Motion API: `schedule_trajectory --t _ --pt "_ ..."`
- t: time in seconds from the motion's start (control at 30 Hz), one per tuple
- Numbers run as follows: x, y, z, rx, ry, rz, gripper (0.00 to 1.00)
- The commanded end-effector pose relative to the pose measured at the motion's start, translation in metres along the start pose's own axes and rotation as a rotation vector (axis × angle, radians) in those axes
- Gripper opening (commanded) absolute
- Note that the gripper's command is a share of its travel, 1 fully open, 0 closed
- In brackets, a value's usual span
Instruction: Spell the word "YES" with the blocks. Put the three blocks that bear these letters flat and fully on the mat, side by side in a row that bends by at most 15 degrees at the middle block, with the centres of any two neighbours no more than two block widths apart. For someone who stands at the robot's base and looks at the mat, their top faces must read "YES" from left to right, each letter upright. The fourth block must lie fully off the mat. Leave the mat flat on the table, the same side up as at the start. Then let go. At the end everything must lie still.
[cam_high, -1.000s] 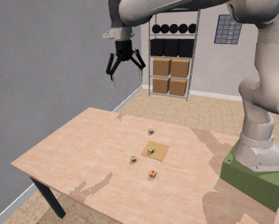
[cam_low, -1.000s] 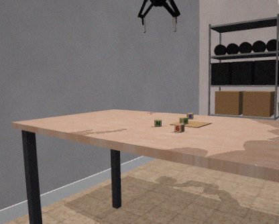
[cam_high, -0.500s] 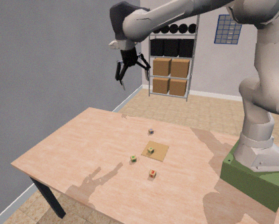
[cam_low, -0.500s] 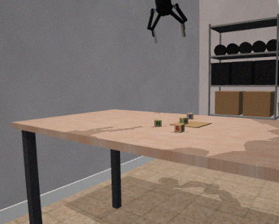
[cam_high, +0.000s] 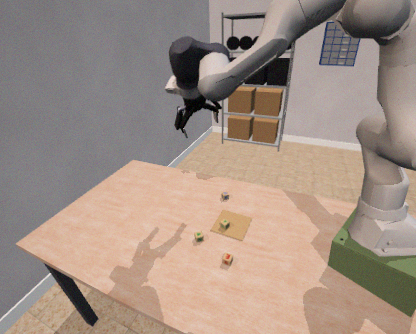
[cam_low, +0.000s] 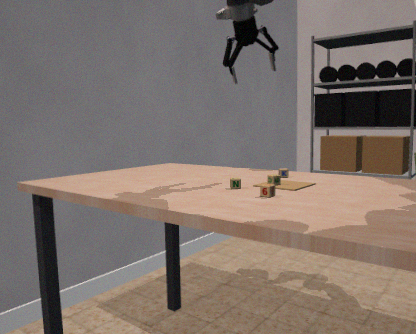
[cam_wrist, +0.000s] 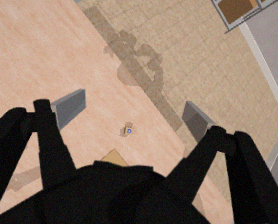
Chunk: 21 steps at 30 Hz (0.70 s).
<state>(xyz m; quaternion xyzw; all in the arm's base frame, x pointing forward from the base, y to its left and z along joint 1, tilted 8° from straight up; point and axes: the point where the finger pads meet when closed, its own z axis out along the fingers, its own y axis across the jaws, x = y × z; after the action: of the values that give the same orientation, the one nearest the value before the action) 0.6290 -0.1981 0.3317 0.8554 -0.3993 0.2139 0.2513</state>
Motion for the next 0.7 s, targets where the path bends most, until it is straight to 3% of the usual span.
schedule_trajectory --t 0.0,0.07,0.17,0.33,0.57,0.63,0.67 --pt "0.018 -0.018 0.011 0.047 0.118 0.058 1.0" --pt "0.018 -0.018 0.011 0.047 0.118 0.058 1.0" --pt "0.016 -0.034 0.033 0.082 0.214 0.005 1.0" --pt "-0.001 -0.055 0.052 0.14 0.283 -0.069 1.0" --pt "-0.05 -0.084 0.078 0.251 0.32 -0.196 1.0" --pt "-0.05 -0.084 0.078 0.251 0.32 -0.196 1.0" --pt "-0.075 -0.093 0.086 0.295 0.314 -0.246 1.0"
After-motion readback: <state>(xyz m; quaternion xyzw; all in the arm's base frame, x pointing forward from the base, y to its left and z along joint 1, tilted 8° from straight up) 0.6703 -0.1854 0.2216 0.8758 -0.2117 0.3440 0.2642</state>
